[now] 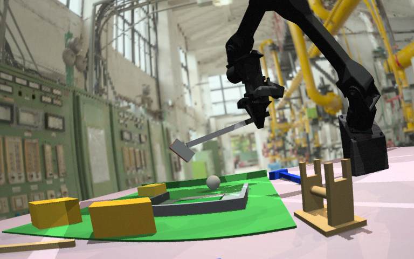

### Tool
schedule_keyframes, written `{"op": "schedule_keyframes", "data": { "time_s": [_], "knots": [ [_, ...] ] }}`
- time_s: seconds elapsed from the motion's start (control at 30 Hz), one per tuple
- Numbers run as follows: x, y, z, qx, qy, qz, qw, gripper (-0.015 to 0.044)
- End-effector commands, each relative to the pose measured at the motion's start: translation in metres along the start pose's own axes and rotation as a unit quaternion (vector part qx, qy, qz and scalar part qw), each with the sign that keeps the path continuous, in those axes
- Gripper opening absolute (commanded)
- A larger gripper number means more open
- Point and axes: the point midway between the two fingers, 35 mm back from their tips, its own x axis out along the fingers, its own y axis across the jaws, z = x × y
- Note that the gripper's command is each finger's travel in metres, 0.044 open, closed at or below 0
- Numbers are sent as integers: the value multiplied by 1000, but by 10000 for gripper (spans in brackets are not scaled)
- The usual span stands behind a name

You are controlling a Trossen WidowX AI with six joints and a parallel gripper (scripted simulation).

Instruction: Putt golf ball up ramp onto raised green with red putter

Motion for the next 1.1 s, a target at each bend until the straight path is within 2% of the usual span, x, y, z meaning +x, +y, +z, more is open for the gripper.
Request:
{"op": "schedule_keyframes", "data": {
  "time_s": [0.0, 0.4, 0.6, 0.87, 1.07],
  "knots": [
    [-1, 20, 18, 48, 0, 6, 999, 0],
    [13, 66, 84, 192, -10, 0, 981, 0],
    [18, 67, 85, 194, -10, -1, 981, 0],
    [53, 66, 85, 194, -10, -1, 981, 0],
    [57, 66, 85, 194, -10, -1, 981, 0]
  ]
}}
